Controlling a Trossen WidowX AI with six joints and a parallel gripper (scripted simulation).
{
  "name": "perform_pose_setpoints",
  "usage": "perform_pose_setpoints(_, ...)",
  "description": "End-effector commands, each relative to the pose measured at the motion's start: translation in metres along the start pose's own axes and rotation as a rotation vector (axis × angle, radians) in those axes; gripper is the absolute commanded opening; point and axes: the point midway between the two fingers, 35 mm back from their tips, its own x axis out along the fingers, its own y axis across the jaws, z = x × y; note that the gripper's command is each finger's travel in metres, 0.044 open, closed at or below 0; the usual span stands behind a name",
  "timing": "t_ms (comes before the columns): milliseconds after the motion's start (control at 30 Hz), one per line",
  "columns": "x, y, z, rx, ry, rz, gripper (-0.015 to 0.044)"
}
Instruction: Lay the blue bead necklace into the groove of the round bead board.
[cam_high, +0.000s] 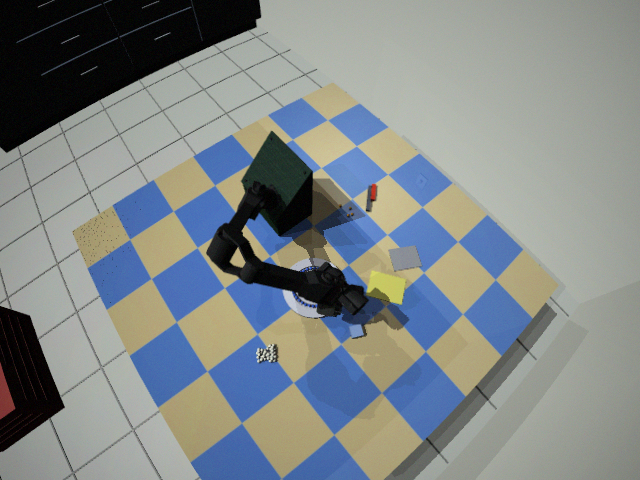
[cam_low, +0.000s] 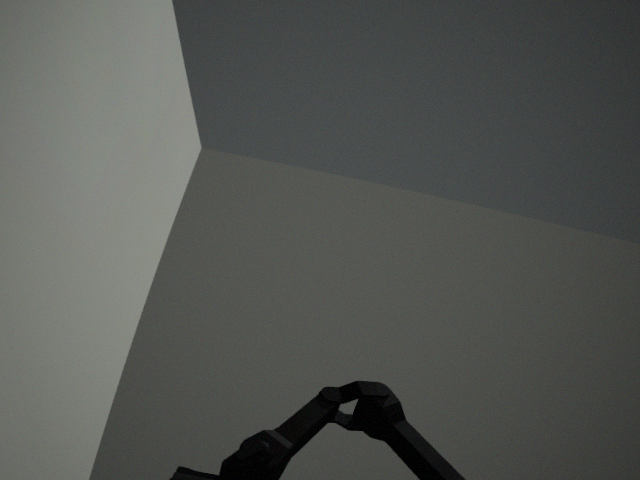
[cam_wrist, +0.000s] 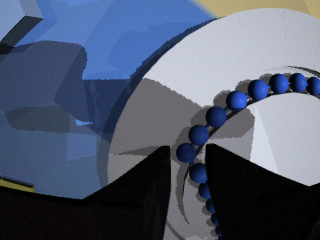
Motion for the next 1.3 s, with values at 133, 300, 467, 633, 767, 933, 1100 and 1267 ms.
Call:
perform_pose_setpoints(133,-0.001,0.000,0.000,-0.002,0.000,0.000,0.0263)
perform_pose_setpoints(300,-0.004,0.001,0.000,-0.004,-0.004,0.000,0.0394)
perform_pose_setpoints(467,-0.005,0.000,-0.001,-0.004,-0.004,0.000,0.0440)
perform_pose_setpoints(633,-0.005,0.000,-0.001,-0.004,-0.004,0.000,0.0440)
perform_pose_setpoints(767,-0.005,0.000,-0.001,-0.004,-0.004,0.000,0.0440)
perform_pose_setpoints(933,-0.005,0.000,-0.001,-0.004,-0.004,0.000,0.0440)
perform_pose_setpoints(1100,-0.013,-0.004,-0.018,-0.042,-0.001,0.003,0.0335)
perform_pose_setpoints(1267,-0.027,-0.015,-0.052,-0.121,0.001,0.004,0.0204)
